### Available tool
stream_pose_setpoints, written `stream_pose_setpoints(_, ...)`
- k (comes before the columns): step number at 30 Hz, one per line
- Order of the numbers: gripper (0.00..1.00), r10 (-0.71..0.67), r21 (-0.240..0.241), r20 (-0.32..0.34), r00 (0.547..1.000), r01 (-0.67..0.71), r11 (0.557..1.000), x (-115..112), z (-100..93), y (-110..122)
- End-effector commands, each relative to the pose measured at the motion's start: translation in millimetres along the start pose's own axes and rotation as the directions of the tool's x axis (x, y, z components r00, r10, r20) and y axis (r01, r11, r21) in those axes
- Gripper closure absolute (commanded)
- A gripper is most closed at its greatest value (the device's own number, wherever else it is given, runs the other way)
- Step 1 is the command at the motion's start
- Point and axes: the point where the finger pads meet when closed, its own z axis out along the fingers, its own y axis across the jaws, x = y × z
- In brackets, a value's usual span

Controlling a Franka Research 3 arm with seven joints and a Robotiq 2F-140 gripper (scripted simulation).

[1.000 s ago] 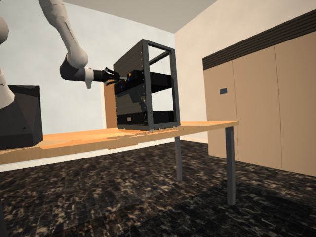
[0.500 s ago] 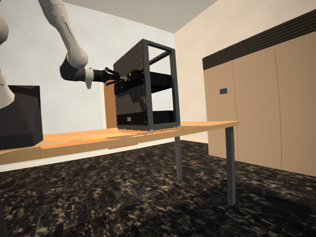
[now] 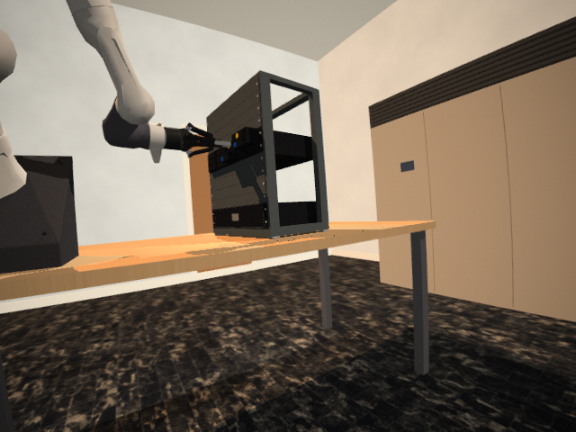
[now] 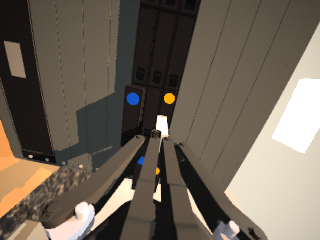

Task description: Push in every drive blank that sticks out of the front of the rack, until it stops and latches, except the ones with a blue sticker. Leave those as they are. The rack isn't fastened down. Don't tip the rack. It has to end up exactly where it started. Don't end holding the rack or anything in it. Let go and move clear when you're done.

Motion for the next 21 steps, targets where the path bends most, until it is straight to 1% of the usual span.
stream_pose_setpoints(1,1.00,0.004,-0.006,0.004,1.000,-0.004,1.000,-0.5,-16.7,2.8)
stream_pose_setpoints(6,1.00,0.004,-0.006,0.004,1.000,-0.004,1.000,-0.5,-45.7,2.6)
stream_pose_setpoints(10,1.00,0.004,-0.006,0.004,1.000,-0.004,1.000,-0.5,-59.5,2.5)
stream_pose_setpoints(21,1.00,0.004,-0.006,0.004,1.000,-0.004,1.000,-3.4,-62.3,2.7)
